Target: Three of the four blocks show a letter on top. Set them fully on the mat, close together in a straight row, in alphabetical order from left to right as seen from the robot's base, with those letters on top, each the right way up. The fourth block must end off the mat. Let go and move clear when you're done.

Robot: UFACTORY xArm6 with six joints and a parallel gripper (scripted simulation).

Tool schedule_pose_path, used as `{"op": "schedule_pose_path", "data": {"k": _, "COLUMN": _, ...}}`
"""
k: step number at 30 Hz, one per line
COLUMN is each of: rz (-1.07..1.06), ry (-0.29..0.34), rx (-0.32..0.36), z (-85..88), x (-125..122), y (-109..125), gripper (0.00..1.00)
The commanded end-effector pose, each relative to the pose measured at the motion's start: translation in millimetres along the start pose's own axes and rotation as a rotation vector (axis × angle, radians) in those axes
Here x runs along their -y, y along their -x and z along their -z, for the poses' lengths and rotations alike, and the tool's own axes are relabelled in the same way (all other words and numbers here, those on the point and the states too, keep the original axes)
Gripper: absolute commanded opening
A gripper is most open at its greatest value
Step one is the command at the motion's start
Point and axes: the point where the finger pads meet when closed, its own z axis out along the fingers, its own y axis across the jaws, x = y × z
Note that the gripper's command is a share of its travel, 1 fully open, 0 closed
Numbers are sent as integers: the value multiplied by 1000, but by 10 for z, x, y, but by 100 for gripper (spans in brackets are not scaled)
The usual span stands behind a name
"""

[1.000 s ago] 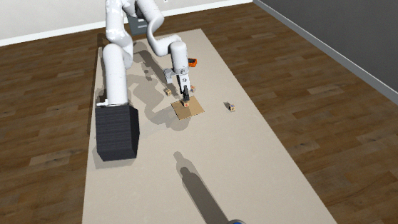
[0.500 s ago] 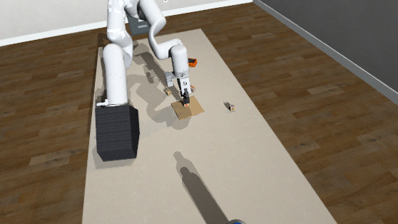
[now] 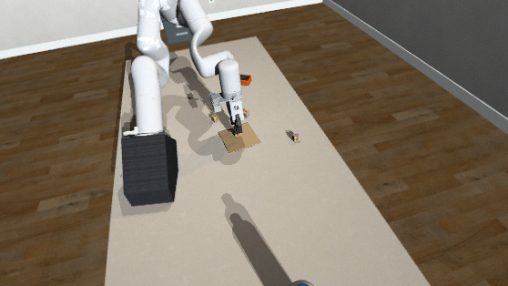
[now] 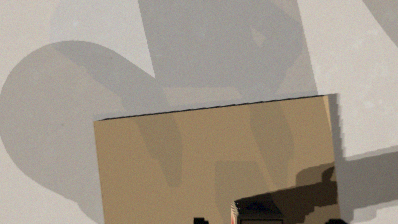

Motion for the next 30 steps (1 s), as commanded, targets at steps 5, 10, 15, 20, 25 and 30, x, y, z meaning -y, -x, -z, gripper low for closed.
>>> {"op": "schedule_pose_path", "data": {"k": 5, "rz": 1, "ry": -1, "rx": 2, "z": 5, "x": 3, "y": 11, "gripper": 64}}
{"op": "schedule_pose_path", "data": {"k": 10, "rz": 1, "ry": -1, "rx": 2, "z": 5, "x": 3, "y": 11, "gripper": 64}}
{"op": "schedule_pose_path", "data": {"k": 15, "rz": 1, "ry": -1, "rx": 2, "z": -1, "x": 3, "y": 11, "gripper": 64}}
{"op": "schedule_pose_path", "data": {"k": 20, "rz": 1, "ry": -1, "rx": 2, "z": -46, "x": 3, "y": 11, "gripper": 64}}
{"op": "schedule_pose_path", "data": {"k": 25, "rz": 1, "ry": -1, "rx": 2, "z": -93, "x": 3, "y": 11, "gripper": 64}}
{"op": "schedule_pose_path", "data": {"k": 30, "rz": 1, "ry": -1, "rx": 2, "z": -187, "x": 2, "y": 10, "gripper": 64}}
